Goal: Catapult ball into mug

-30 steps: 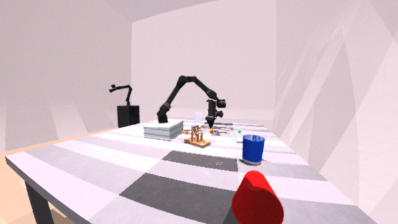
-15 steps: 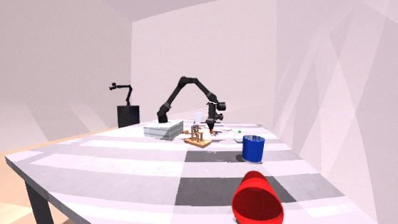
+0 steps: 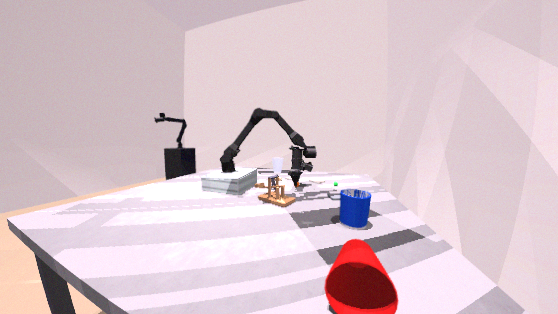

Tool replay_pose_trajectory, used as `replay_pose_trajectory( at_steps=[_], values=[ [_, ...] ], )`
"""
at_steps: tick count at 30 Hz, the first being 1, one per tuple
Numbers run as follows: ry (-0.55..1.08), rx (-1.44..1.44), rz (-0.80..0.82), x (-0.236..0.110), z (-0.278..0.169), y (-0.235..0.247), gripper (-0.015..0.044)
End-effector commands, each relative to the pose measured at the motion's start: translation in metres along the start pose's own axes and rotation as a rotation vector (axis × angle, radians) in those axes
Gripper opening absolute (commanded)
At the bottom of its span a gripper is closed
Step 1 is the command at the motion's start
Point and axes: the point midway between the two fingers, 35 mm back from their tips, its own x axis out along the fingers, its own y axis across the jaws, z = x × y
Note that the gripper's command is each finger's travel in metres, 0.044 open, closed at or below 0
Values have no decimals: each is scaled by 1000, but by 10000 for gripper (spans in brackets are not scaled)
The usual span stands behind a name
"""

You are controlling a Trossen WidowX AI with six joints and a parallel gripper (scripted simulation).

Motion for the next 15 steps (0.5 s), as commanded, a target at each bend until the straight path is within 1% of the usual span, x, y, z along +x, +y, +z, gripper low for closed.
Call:
replay_pose_trajectory(
  at_steps=[1,5,8,9,15],
  values=[
    [-1,1,3,1,0,0,122],
    [-1,1,3,1,0,0,96],
    [-1,1,3,-4,1,1,17],
    [-1,1,3,-9,2,1,0],
    [-2,1,4,-54,9,0,0]
  ],
)
